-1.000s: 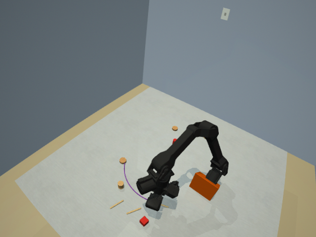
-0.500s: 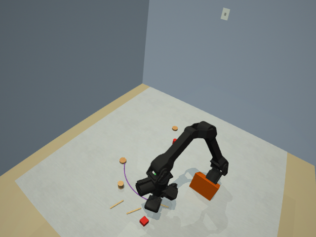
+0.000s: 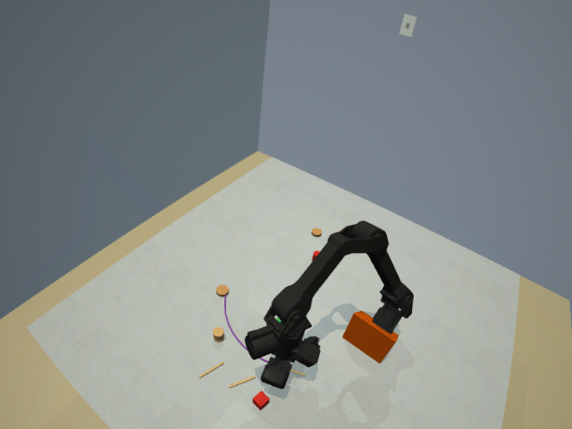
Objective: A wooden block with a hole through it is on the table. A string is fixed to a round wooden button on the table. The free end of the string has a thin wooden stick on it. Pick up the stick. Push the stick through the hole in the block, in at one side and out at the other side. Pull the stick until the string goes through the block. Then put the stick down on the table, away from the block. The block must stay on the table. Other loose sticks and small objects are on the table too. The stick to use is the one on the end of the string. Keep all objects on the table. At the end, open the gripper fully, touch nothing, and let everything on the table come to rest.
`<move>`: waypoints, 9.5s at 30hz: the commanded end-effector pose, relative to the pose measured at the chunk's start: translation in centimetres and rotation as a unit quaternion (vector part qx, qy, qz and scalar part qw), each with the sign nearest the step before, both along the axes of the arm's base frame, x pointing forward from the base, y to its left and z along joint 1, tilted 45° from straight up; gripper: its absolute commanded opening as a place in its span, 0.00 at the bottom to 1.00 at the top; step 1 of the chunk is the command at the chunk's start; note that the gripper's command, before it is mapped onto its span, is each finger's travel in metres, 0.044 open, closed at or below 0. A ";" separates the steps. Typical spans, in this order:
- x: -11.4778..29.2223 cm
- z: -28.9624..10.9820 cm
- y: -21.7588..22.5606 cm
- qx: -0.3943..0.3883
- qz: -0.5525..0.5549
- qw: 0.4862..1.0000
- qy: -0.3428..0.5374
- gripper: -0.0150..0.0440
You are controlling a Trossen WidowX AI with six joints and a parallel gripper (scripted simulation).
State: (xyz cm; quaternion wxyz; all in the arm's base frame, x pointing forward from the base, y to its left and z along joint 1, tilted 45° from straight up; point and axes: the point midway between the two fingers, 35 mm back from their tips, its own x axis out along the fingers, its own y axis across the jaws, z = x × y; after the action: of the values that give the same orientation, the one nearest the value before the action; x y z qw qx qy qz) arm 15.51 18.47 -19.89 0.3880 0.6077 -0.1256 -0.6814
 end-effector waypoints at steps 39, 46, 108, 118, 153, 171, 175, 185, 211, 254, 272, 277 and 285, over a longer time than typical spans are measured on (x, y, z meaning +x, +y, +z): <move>-0.1 -0.6 -0.9 -0.004 -0.002 1.000 0.002 0.25; -0.1 0.0 -0.2 -0.004 -0.002 1.000 0.002 0.25; 0.8 2.9 2.8 0.007 -0.224 0.952 -0.209 0.25; 1.5 2.8 3.0 0.014 -0.344 0.882 -0.322 0.25; 3.8 2.5 3.6 0.033 -0.657 0.434 -0.615 0.25; 5.0 2.4 3.8 0.037 -0.724 0.125 -0.678 0.25; 5.3 2.3 3.8 0.038 -0.728 0.053 -0.682 0.25; 6.0 2.3 3.9 0.038 -0.723 -0.126 -0.678 0.25; 7.8 2.2 4.0 0.033 -0.604 -0.560 -0.567 0.25; 7.9 0.2 6.3 0.026 -0.503 -0.725 -0.469 0.25; 7.0 -1.3 7.9 0.024 -0.507 -0.722 -0.471 0.25; 6.8 -1.8 8.3 0.024 -0.508 -0.721 -0.471 0.25; 6.4 -2.3 8.8 0.024 -0.509 -0.719 -0.472 0.25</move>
State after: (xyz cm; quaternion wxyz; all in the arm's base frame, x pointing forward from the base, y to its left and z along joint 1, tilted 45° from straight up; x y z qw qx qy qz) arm 22.09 27.00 -22.00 0.7011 0.1684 0.3857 -0.5757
